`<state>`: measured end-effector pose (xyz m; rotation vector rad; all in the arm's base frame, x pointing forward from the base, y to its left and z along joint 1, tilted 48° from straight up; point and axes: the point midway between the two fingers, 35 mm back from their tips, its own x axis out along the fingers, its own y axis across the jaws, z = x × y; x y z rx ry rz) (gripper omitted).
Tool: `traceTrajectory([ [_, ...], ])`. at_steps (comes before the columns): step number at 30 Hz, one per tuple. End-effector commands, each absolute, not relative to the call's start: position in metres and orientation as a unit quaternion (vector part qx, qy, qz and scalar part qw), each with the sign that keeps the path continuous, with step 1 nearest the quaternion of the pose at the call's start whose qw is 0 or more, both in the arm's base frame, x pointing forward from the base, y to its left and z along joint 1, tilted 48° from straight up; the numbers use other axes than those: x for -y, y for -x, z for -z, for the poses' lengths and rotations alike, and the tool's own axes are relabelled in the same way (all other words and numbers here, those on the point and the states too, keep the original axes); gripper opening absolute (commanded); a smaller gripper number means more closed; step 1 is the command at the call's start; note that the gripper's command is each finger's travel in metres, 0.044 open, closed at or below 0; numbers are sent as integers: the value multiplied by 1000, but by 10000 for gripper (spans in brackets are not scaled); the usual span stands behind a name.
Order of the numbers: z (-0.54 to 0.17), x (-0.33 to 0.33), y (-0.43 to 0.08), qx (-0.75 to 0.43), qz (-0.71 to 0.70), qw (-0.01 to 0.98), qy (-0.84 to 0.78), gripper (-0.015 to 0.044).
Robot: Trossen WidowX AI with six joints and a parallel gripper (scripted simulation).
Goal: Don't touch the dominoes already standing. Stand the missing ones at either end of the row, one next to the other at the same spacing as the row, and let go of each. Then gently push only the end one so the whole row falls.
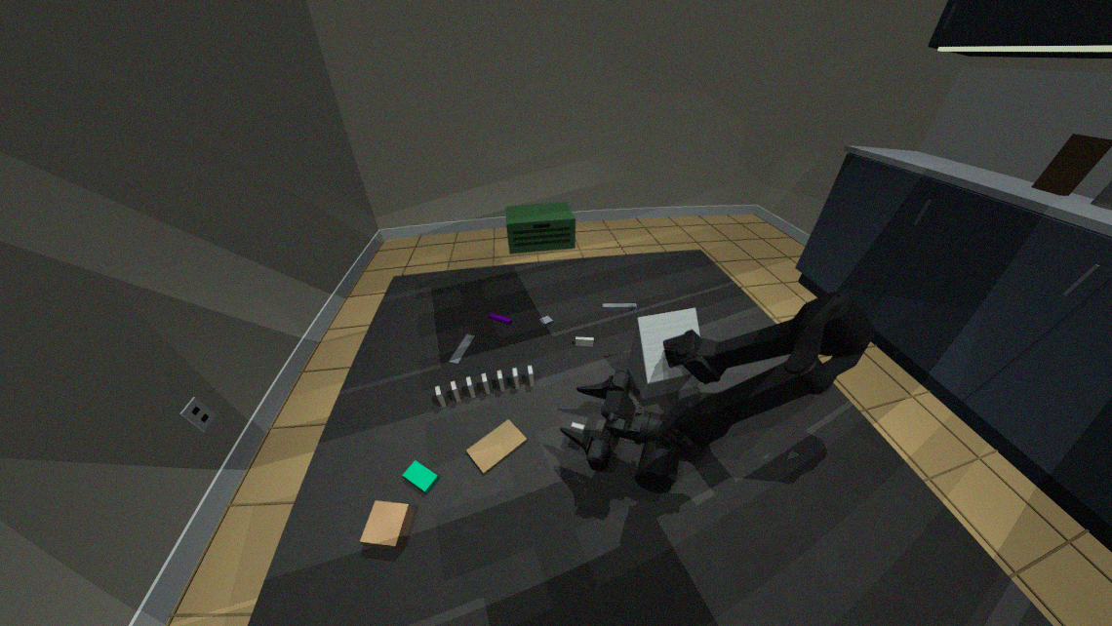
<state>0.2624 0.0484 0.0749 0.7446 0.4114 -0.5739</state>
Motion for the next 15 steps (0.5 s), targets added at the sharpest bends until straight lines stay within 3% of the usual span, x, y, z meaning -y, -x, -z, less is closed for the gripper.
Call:
traceTrajectory([
  [1, -72, -36, -277, -288, 273, 871, -288, 440],
  [7, -63, -10, -287, -463, 211, 841, -182, 440],
  [15, -53, 5, -276, -609, 29, 789, -73, 440],
])
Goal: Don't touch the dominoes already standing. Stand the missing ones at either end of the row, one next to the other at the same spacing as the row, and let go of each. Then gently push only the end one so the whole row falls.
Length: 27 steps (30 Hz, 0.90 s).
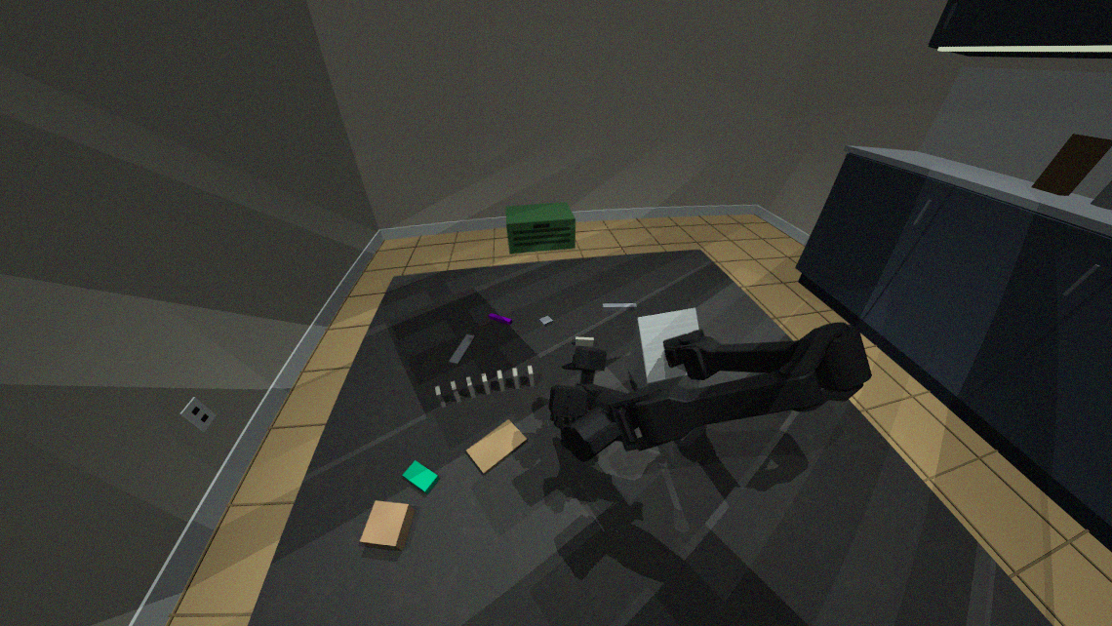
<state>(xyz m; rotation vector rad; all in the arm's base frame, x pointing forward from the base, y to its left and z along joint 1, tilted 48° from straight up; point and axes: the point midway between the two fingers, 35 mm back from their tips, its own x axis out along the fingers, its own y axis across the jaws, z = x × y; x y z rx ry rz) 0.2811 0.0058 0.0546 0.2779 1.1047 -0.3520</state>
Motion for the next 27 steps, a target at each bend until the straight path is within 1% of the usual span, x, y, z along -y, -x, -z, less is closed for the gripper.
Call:
traceTrajectory([
  [1, -52, 5, -275, -620, -9, 782, -60, 440],
  [6, -57, -3, -267, -630, -212, 747, -4, 440],
  [11, -73, -10, -266, -566, -383, 730, 12, 440],
  [20, -99, -14, -272, -424, -528, 734, 46, 440],
  [27, -100, -14, -273, -418, -532, 735, 48, 440],
])
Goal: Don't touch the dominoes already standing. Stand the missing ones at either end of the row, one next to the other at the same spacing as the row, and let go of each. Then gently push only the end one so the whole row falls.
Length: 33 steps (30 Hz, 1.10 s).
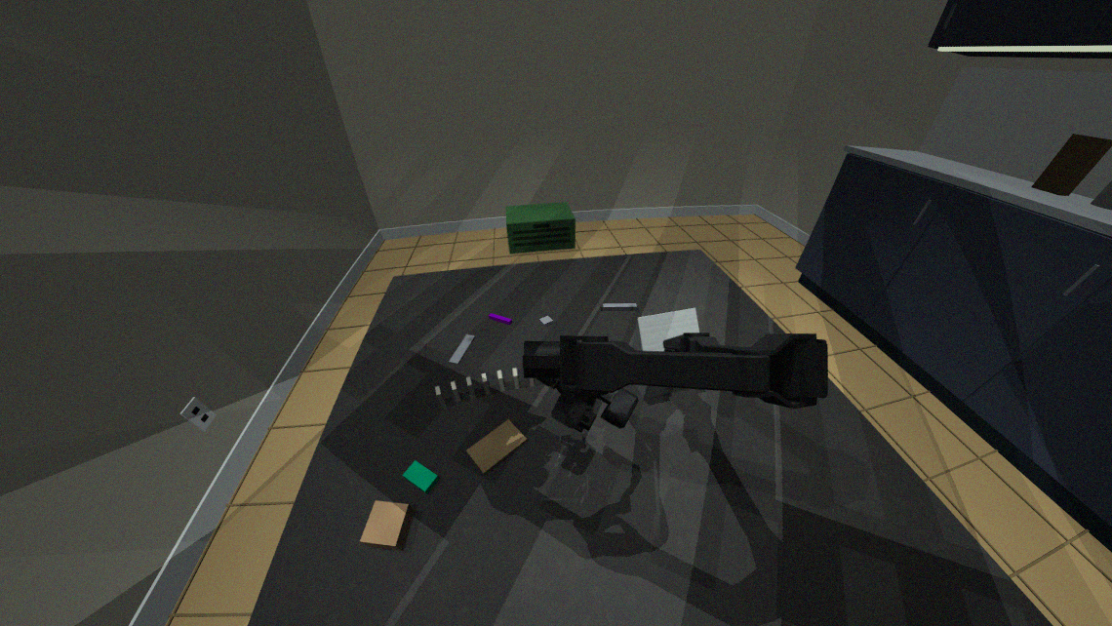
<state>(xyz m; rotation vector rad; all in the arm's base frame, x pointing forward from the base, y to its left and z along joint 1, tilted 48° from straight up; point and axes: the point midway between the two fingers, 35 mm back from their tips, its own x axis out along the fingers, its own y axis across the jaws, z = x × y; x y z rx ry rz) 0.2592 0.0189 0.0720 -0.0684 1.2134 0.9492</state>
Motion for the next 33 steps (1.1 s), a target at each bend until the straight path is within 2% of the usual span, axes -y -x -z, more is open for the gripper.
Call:
traceTrajectory([
  [1, -100, -14, -273, -418, -532, 735, 48, 440],
  [12, -100, -15, -273, -418, -532, 735, 49, 440],
  [21, -59, -62, -278, -417, -532, 735, 48, 440],
  [33, -50, -71, -279, -417, -533, 735, 48, 440],
])
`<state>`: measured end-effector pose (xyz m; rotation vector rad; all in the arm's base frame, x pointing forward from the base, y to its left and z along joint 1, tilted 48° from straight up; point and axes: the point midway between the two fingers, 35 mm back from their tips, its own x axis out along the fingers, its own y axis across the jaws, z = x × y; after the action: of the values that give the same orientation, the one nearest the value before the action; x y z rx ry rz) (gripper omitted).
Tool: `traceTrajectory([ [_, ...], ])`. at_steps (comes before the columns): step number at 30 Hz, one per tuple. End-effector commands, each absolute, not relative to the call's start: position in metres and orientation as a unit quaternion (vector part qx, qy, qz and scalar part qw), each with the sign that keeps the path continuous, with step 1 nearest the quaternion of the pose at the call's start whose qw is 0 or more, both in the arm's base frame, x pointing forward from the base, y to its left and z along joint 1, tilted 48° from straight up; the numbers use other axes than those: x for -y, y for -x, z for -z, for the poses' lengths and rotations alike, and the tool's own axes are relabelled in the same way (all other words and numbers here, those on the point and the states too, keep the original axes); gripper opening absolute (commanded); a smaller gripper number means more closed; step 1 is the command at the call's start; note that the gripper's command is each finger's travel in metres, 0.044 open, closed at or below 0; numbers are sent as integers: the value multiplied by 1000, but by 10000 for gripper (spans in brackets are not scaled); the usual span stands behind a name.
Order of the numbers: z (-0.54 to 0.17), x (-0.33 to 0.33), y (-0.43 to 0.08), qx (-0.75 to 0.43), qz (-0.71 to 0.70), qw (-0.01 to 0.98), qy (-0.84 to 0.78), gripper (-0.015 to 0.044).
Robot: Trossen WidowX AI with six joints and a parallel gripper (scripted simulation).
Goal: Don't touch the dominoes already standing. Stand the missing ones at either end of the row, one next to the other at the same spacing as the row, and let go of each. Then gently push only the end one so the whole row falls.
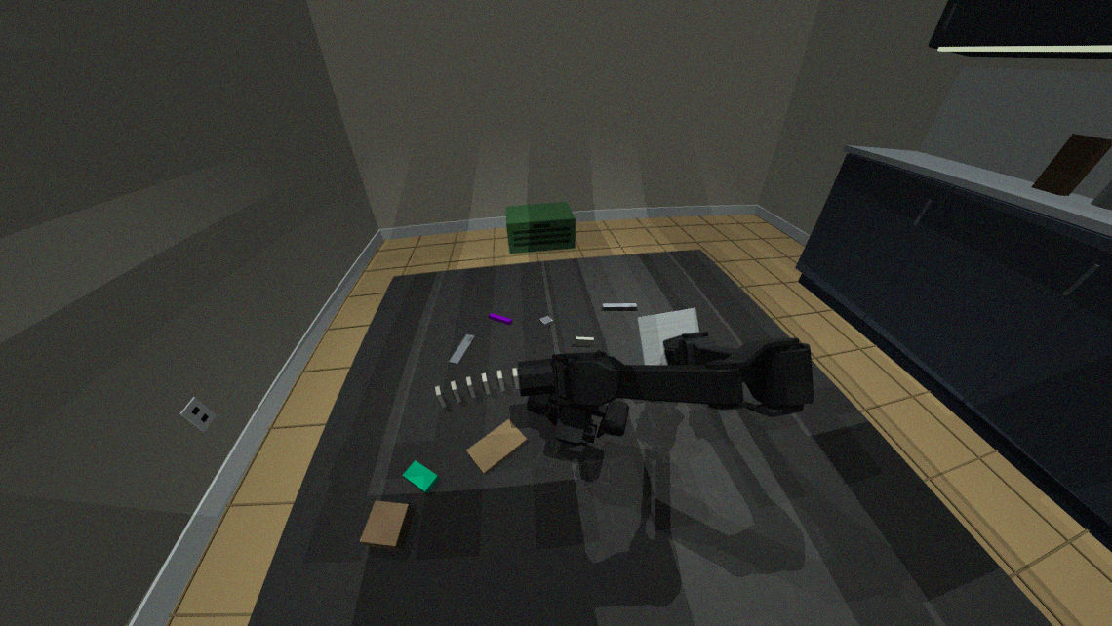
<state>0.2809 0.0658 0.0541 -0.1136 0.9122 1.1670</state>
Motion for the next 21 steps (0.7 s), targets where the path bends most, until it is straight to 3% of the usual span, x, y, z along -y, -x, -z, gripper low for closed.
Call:
traceTrajectory([
  [1, -49, -72, -279, -417, -533, 735, 48, 440],
  [4, -48, -74, -279, -417, -533, 735, 48, 440],
  [17, -48, -74, -279, -417, -533, 735, 48, 107],
  [21, -48, -74, -279, -417, -533, 735, 48, 107],
])
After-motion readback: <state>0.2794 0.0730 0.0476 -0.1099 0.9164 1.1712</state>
